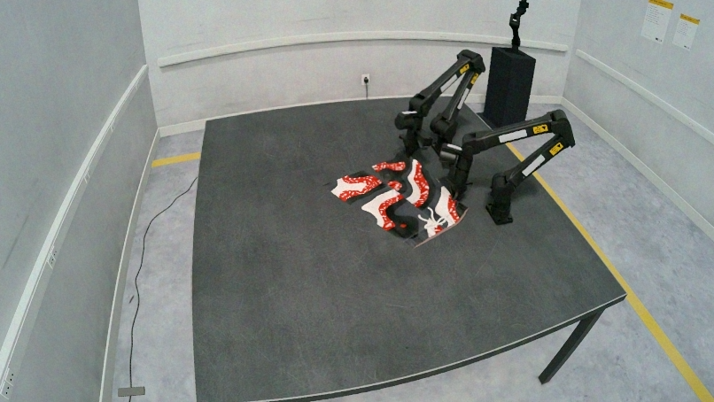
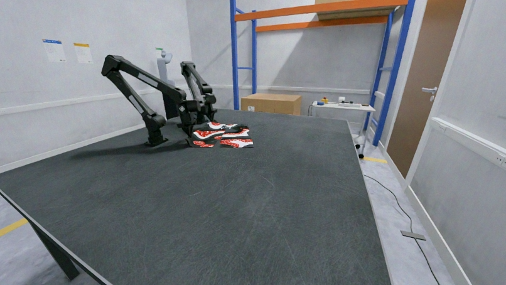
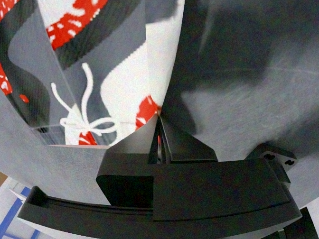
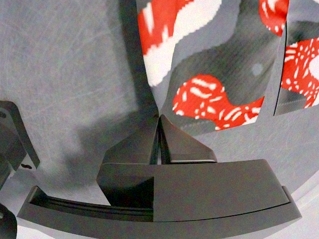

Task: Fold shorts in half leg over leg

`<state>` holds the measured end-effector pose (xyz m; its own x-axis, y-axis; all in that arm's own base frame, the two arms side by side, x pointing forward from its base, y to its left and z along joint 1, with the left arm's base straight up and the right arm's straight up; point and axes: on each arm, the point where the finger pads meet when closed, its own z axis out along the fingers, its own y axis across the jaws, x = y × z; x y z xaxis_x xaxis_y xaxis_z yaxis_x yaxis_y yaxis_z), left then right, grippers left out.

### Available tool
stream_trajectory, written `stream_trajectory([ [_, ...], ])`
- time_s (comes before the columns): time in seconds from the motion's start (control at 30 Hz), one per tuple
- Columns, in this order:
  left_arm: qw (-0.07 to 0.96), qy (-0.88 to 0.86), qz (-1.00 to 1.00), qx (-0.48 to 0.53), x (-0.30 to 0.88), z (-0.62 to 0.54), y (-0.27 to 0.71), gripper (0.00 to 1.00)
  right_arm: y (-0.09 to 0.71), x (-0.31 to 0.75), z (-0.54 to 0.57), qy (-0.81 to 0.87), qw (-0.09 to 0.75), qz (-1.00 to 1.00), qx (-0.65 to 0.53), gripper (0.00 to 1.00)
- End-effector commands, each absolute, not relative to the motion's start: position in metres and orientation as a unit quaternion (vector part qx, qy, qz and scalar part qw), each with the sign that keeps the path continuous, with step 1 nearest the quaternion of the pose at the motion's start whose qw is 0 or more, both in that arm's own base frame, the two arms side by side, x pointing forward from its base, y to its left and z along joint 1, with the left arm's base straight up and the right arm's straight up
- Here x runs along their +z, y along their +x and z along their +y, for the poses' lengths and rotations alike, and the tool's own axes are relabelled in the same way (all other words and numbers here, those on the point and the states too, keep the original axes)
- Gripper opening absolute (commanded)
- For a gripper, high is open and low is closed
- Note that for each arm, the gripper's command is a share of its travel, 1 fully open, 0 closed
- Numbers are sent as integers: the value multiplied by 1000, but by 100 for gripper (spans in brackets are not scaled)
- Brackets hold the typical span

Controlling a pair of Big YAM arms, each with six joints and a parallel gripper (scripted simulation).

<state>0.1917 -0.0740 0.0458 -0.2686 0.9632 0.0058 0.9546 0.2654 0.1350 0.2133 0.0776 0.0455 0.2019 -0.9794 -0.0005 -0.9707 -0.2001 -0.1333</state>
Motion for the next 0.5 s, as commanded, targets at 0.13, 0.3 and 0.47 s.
stream_trajectory([
  [0.13, 34, 593, 802, 61, 46, -72, 183, 0, 209, 48, 68, -761, 52, 645, -52, 0],
  [0.3, 36, 593, 802, 62, 46, -76, 169, 0, 194, 48, 72, -770, 55, 634, -53, 0],
  [0.47, 35, 603, 794, 63, 44, -78, 162, 0, 187, 47, 69, -769, 55, 635, -53, 0],
])
